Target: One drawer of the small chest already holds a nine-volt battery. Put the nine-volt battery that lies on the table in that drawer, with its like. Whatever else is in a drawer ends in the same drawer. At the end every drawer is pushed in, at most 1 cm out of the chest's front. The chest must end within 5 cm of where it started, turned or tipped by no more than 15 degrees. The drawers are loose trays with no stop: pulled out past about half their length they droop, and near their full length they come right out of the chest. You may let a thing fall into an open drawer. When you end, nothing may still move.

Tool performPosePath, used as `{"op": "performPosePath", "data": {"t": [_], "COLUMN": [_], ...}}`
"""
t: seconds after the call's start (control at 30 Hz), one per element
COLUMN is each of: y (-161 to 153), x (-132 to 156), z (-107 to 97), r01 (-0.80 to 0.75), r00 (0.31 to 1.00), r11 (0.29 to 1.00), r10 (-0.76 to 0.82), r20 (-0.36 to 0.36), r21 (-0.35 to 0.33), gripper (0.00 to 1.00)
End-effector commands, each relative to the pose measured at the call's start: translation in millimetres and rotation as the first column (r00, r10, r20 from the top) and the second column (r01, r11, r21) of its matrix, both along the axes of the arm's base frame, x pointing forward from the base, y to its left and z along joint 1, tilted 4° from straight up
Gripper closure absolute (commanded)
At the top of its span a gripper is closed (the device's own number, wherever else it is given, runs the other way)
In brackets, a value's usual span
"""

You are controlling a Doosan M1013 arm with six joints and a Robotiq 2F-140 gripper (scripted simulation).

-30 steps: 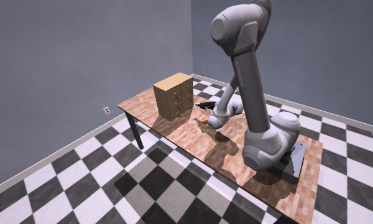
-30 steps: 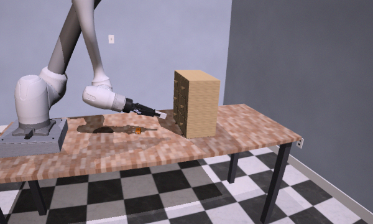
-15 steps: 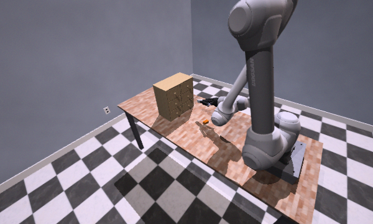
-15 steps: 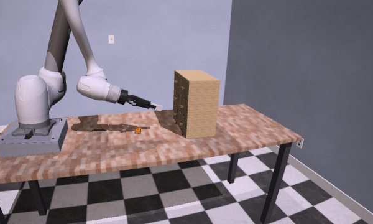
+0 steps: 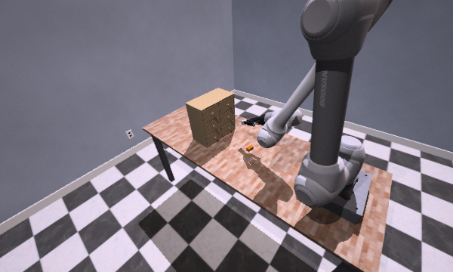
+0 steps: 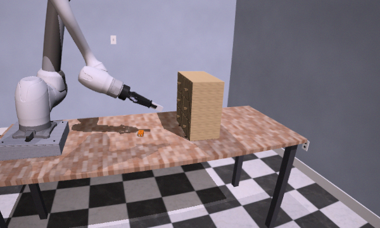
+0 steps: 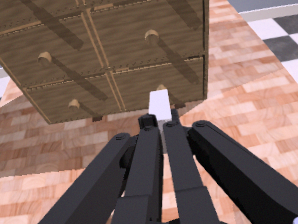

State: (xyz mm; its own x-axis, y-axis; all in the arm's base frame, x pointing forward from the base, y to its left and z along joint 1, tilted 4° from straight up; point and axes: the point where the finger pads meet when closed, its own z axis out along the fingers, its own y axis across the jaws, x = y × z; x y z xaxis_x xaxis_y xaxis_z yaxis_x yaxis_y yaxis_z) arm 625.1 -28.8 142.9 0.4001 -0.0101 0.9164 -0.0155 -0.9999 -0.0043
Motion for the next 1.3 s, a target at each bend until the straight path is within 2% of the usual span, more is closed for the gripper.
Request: {"op": "performPosePath", "data": {"t": [0.0, 0.13, 0.93, 1.07, 1.2, 1.27], "y": [0.9, 1.9, 1.3, 1.2, 1.0, 0.9], "x": [-9.5, -19.0, -35.0, -42.2, -58.0, -65.7], "z": [8.6, 16.5, 30.9, 36.9, 50.3, 56.9], "r01": [-0.005, -0.007, -0.005, -0.005, -0.002, 0.01], "r00": [0.992, 0.972, 0.915, 0.879, 0.784, 0.756], "r11": [1.0, 1.0, 1.0, 1.0, 1.0, 1.0], "r10": [0.005, 0.009, 0.009, 0.01, 0.009, -0.01], "r20": [-0.128, -0.233, -0.404, -0.477, -0.621, -0.655], "r21": [0.006, 0.01, 0.011, 0.012, 0.012, -0.004], "gripper": [1.0, 1.0, 1.0, 1.0, 1.0, 1.0]}}
